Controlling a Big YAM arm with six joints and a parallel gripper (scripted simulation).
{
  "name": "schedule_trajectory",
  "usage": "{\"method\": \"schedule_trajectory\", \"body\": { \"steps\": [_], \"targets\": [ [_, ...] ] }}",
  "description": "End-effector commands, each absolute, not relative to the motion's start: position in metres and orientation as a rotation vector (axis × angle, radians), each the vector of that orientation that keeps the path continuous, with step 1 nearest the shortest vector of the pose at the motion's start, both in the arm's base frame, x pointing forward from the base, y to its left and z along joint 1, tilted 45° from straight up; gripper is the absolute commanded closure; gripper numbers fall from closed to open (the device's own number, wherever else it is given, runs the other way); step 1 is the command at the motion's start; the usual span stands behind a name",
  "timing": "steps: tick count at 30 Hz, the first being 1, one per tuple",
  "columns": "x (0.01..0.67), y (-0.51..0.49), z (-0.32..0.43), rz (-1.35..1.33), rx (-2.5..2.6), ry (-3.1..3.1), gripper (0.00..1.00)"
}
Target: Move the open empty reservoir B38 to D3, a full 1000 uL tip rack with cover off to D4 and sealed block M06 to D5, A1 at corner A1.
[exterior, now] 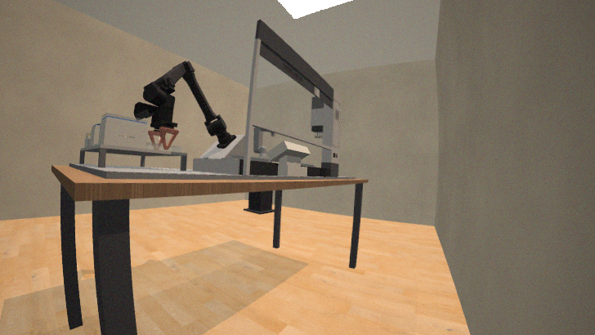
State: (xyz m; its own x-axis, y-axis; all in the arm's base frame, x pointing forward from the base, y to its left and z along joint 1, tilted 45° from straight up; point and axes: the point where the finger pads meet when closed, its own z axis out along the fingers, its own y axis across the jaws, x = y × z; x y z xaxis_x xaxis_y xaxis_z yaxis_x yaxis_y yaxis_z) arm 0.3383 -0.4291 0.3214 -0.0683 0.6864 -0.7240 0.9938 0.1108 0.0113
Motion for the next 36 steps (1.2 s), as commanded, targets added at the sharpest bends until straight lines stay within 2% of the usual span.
{"method": "schedule_trajectory", "body": {
  "steps": [1, 4, 5, 36],
  "targets": [
    [0.3307, -0.4310, 0.3186, -0.690, 1.644, 1.811, 1.00],
    [0.3307, -0.4310, 0.3186, -0.689, 1.644, 1.811, 1.00],
    [0.3307, -0.4310, 0.3186, -0.689, 1.644, 1.811, 0.00],
    [0.3307, -0.4310, 0.3186, -0.689, 1.644, 1.811, 0.00]
  ]
}}
